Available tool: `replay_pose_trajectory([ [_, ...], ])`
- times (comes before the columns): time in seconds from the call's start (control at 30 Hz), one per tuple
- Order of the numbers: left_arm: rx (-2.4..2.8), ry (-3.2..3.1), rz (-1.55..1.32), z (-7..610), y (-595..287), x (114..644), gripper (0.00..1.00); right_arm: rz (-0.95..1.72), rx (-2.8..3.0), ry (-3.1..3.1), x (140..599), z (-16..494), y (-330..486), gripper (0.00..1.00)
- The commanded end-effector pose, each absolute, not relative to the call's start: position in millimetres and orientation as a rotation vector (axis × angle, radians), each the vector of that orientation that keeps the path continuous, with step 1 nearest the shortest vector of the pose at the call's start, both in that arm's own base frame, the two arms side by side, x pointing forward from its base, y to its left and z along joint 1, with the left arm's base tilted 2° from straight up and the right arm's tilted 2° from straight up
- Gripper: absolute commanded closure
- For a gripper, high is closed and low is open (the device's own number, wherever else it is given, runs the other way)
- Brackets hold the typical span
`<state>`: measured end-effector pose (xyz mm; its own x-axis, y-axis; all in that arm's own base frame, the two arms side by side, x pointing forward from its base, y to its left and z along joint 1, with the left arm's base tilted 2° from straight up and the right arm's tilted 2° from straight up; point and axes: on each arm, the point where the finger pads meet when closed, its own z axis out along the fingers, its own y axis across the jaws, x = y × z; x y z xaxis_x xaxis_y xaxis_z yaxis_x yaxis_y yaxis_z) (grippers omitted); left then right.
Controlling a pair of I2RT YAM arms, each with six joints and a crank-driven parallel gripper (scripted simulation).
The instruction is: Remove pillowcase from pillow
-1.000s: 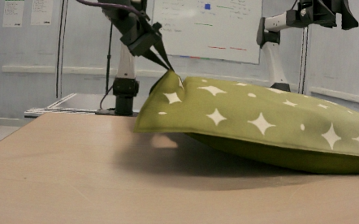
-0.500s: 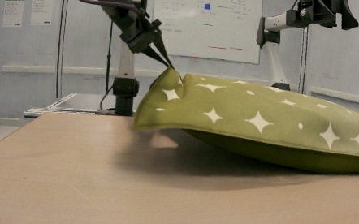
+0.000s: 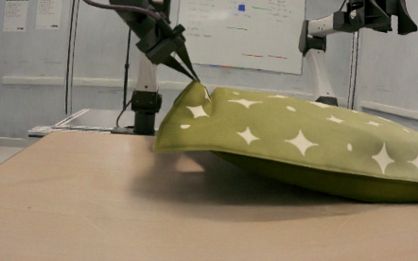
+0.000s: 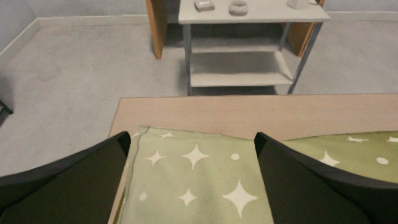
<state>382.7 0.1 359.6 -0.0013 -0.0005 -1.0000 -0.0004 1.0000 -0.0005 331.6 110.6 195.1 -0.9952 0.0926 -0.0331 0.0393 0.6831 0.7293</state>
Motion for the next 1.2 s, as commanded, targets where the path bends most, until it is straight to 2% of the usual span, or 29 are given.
replay_pose_trajectory([
  [0.0,-0.004,1.541,0.015,375.5,2.3,380.4,0.00,1.231,0.115,2.793,336.2,204.0,98.8,0.99],
  [0.4,-0.004,1.541,0.015,375.5,2.3,380.4,0.00,1.225,0.110,2.780,334.3,204.7,70.4,0.99],
  [1.17,-0.004,1.541,0.015,375.5,2.3,380.4,0.00,1.226,0.112,2.775,335.1,207.3,71.8,0.99],
])
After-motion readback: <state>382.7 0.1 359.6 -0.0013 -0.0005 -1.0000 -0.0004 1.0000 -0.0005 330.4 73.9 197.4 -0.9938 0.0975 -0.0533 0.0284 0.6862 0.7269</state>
